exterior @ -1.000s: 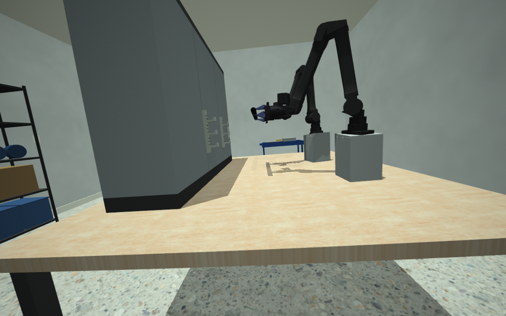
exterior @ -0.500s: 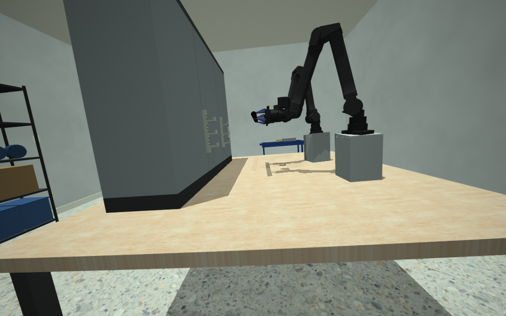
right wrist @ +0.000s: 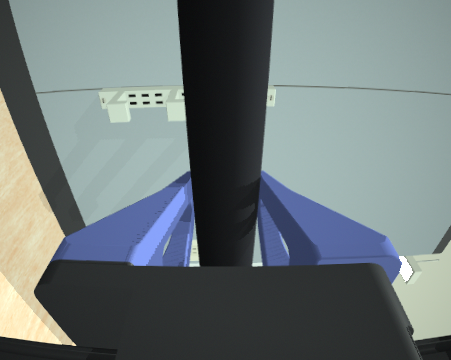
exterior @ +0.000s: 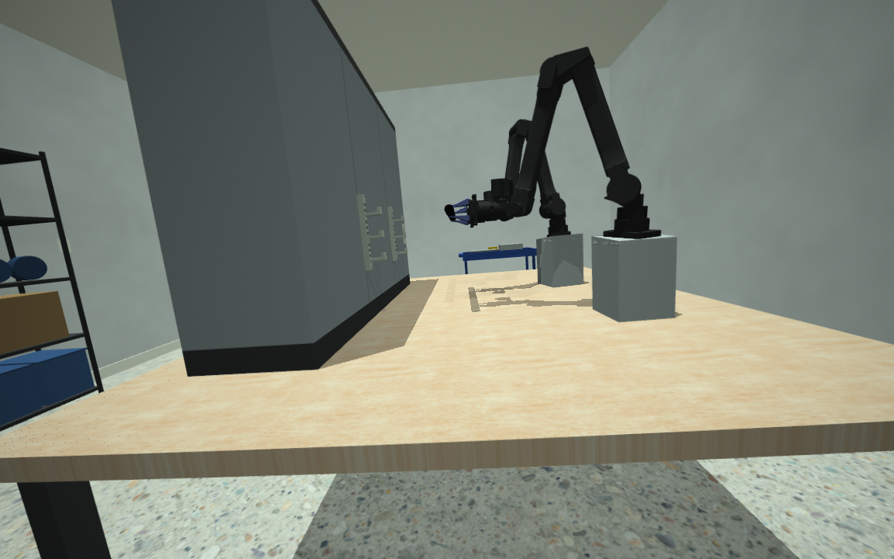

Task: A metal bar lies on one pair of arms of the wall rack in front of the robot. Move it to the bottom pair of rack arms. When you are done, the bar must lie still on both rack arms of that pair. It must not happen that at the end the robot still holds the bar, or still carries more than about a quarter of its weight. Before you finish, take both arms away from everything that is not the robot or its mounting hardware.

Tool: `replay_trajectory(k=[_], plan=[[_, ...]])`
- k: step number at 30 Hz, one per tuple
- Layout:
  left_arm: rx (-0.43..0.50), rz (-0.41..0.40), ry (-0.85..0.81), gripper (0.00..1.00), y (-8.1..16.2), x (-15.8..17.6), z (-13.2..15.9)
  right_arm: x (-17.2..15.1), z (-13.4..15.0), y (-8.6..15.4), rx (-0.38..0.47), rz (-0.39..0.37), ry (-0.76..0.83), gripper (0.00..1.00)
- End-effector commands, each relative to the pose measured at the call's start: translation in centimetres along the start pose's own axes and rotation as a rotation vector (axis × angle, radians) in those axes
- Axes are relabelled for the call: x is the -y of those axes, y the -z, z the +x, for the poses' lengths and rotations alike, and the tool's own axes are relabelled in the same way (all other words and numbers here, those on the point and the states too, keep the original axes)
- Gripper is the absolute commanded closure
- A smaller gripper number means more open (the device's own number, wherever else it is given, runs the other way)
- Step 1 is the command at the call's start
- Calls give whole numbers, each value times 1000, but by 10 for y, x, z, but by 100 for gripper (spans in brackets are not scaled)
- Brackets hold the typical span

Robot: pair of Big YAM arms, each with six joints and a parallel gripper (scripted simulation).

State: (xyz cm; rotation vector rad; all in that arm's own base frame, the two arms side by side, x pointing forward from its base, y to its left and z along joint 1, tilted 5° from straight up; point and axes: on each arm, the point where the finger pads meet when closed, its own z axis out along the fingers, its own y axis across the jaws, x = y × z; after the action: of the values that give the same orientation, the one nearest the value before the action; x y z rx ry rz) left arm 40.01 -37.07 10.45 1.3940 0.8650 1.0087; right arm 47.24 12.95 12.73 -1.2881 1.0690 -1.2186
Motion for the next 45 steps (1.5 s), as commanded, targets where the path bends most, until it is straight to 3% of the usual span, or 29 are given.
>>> replay_trajectory(k=[1,45], plan=[[-10,-33,23,100,-4,-4,4,2,8,-3,-17,32,-7,100],[-10,-33,23,100,-9,58,2,-60,10,-6,-17,32,-7,100]])
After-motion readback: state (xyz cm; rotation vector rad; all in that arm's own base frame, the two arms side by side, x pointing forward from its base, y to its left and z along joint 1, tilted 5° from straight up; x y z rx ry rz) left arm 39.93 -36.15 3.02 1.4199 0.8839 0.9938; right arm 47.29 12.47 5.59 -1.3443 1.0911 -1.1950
